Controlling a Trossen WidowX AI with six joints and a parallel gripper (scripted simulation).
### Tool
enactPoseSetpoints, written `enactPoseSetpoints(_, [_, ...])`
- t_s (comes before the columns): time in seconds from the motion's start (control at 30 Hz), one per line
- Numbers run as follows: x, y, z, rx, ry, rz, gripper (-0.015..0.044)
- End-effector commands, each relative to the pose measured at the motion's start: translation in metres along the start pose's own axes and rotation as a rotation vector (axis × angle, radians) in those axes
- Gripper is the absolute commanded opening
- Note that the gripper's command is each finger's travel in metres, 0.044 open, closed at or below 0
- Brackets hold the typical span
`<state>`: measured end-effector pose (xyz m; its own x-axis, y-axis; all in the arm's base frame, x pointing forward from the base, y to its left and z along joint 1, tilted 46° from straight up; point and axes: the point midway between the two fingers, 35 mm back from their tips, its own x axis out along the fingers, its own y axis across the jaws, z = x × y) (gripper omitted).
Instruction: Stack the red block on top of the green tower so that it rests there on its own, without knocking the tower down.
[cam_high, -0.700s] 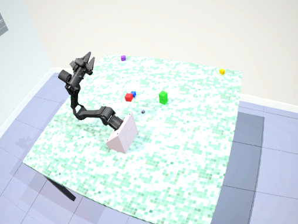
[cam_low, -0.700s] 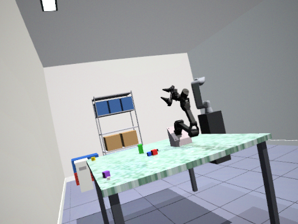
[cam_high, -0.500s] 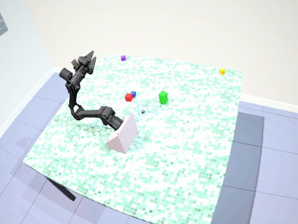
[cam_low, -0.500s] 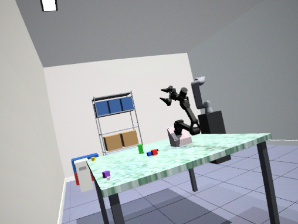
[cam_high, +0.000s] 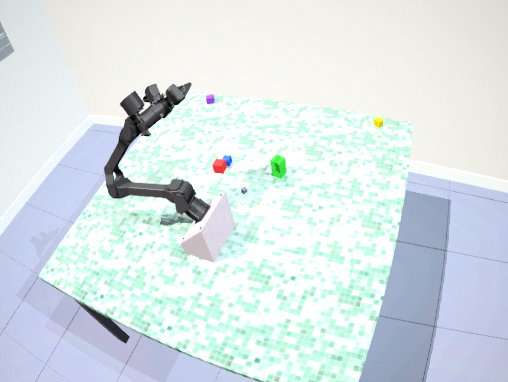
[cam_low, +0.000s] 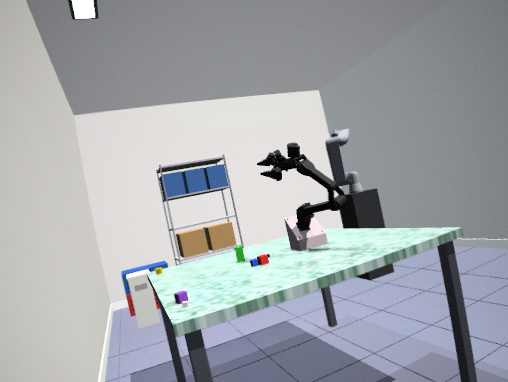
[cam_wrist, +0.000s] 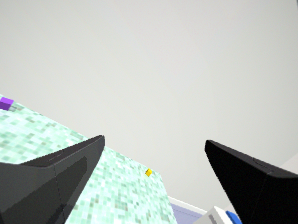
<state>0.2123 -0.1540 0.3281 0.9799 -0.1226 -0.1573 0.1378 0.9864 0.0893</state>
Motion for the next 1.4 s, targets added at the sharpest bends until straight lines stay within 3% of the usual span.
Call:
enactPoseSetpoints(0.0, [0.017,0.004,-0.008,0.048,0.062,0.058,0.0440])
enactPoseSetpoints(0.73, [0.115,0.107,-0.121,0.308,0.716,0.519,0.0440])
enactPoseSetpoints(1.37, [0.104,0.229,-0.224,0.268,1.374,0.782,0.0440])
